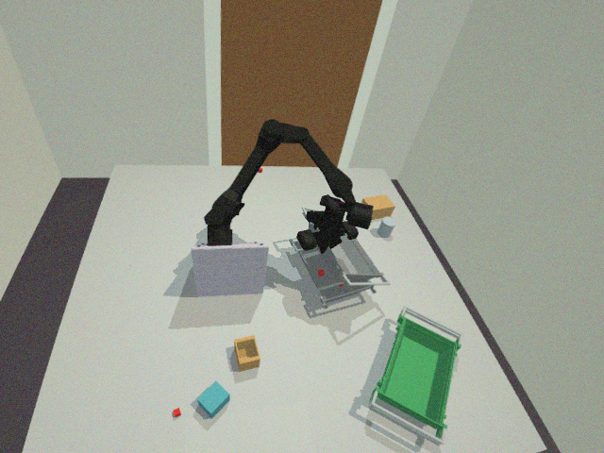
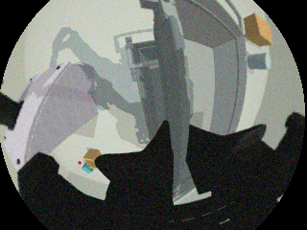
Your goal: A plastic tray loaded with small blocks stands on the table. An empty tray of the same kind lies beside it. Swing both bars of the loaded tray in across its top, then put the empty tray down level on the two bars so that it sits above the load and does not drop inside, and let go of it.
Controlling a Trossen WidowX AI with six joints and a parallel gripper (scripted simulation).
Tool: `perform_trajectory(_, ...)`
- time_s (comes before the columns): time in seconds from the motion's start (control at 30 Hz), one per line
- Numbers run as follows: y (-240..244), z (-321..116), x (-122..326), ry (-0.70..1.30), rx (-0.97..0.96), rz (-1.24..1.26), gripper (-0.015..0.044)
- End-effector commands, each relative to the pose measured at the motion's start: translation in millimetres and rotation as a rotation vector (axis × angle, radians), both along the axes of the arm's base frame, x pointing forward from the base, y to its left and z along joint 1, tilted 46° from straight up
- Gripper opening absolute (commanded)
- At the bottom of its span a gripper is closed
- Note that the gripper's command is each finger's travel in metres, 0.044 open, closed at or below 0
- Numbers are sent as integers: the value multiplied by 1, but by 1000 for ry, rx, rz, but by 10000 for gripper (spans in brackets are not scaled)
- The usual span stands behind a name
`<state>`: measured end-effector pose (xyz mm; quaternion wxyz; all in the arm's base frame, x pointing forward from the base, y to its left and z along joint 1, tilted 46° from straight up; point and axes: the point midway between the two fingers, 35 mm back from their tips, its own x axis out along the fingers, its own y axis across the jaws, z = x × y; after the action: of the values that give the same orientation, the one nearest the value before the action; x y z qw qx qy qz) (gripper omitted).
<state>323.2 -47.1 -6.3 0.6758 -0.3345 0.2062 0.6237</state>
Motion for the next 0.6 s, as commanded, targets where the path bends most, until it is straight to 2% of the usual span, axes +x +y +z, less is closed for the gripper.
perform_trajectory(0.0, 4, -4, -6, 13, 2, 4, 0)
perform_trajectory(0.57, 6, -7, -8, 13, 2, 4, 0)
